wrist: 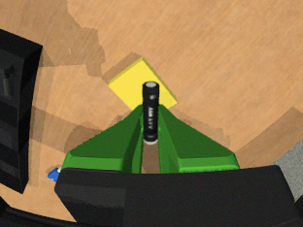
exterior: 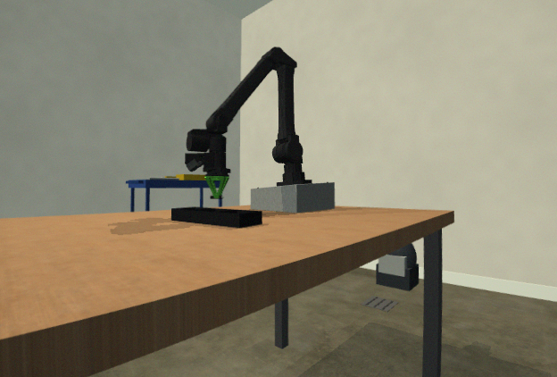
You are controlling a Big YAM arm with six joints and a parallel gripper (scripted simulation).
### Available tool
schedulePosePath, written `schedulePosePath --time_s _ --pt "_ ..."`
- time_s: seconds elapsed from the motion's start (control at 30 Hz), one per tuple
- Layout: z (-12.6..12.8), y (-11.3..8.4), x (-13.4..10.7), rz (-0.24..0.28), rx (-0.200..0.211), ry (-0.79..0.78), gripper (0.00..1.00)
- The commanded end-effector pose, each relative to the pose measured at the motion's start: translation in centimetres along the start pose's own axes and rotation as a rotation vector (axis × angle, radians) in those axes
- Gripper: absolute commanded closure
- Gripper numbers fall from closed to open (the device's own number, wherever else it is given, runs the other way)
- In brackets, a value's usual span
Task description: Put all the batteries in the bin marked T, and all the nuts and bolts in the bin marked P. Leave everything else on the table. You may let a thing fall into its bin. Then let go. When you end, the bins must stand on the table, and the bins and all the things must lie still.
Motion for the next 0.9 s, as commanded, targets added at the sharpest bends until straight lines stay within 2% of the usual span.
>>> schedulePosePath --time_s 0.0,0.37,0.43,0.63,0.73,0.87 --pt "2.8 -0.9 1.8 -0.032 0.011 0.042 0.96" --pt "9.5 -0.9 0.7 -0.028 0.014 0.042 0.96" --pt "9.5 -0.9 0.7 -0.028 0.014 0.042 0.96" --pt "13.2 -0.9 0.1 -0.027 0.016 0.041 0.96" --pt "15.1 -0.9 -0.2 -0.024 0.018 0.186 0.96" --pt "17.5 -0.9 -0.5 -0.017 0.018 0.266 0.96"
Point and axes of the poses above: the point where the finger pads meet when closed, its own y axis out along the fingers, its own z axis across the jaws, x = y × z, the point moved 7 cm from there along -y, back along the fingers, and after that the axes turned 12 degrees about -y, right-handed, at the moved point
